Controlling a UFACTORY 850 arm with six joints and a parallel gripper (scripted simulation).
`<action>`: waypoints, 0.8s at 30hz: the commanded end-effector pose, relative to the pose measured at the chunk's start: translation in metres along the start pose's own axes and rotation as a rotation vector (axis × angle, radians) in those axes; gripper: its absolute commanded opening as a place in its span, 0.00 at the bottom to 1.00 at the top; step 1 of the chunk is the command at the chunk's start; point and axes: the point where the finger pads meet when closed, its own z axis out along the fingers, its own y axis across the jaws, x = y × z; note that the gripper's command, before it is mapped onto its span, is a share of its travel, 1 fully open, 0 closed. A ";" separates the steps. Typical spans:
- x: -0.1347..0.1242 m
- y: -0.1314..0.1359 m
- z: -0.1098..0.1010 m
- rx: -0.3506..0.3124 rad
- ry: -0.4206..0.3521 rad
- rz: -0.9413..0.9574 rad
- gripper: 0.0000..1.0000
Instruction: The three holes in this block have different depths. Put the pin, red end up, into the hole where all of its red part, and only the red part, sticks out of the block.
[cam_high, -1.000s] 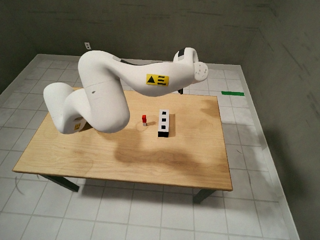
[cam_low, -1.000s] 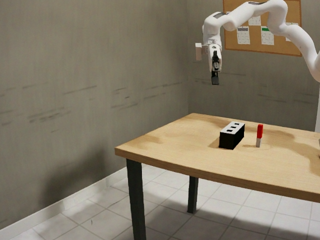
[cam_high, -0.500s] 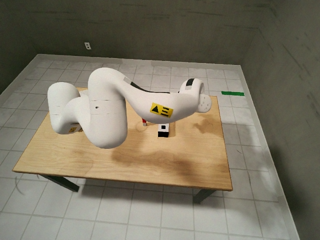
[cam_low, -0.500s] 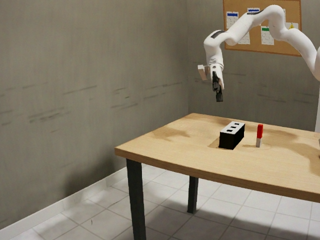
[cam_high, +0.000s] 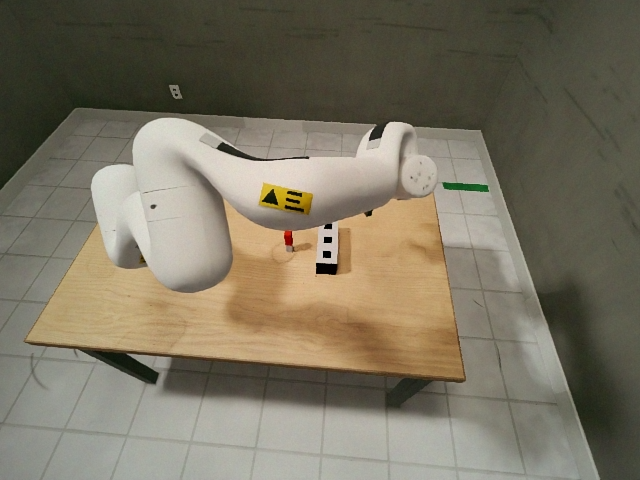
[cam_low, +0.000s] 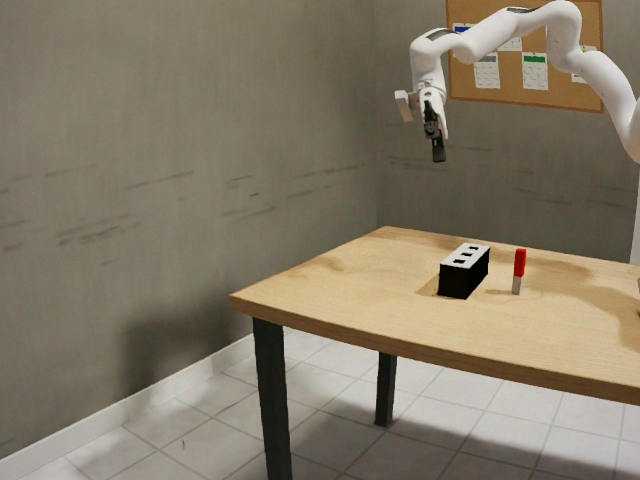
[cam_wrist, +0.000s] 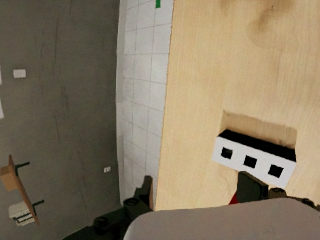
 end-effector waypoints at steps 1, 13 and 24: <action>-0.002 -0.005 -0.005 -0.002 -0.002 0.002 1.00; -0.113 -0.006 0.026 -0.002 -0.003 0.002 1.00; -0.149 -0.005 0.040 -0.139 -0.078 -0.235 1.00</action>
